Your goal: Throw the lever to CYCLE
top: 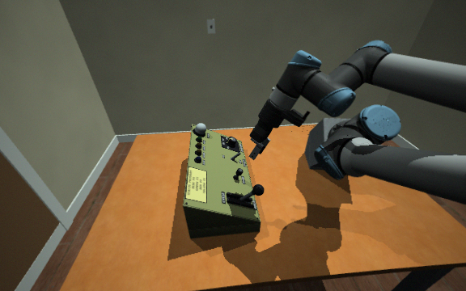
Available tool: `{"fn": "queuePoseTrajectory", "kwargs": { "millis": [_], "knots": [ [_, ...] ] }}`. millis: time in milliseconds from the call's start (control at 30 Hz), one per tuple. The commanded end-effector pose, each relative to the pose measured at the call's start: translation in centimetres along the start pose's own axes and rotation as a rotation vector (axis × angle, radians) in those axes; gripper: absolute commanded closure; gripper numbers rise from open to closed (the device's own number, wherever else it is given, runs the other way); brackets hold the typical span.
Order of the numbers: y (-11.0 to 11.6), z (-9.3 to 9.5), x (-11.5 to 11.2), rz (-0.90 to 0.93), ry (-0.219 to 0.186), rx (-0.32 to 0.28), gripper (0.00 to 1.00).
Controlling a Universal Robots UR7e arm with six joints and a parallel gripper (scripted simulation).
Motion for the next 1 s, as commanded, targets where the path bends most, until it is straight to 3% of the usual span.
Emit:
{"fn": "queuePoseTrajectory", "kwargs": {
  "millis": [0, 167, 467, 967],
  "knots": [
    [-2.0, 0.5, 1.2, -0.226, 0.010, 0.001, 0.00],
    [-3.7, 0.9, 2.2, -0.421, 0.021, 0.003, 0.00],
    [-5.3, 1.2, 2.9, -0.592, 0.033, 0.004, 0.00],
    [-5.9, 1.3, 3.3, -0.662, 0.038, 0.004, 0.00]
  ]
}}
Point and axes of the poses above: the point where the finger pads meet when closed, its own z axis out along the fingers, its own x axis across the jaws, y = z × x, the point moved 4 cm from there along -z, back along the fingers, and after that the axes turned 12 degrees about z, right-handed, at the moved point
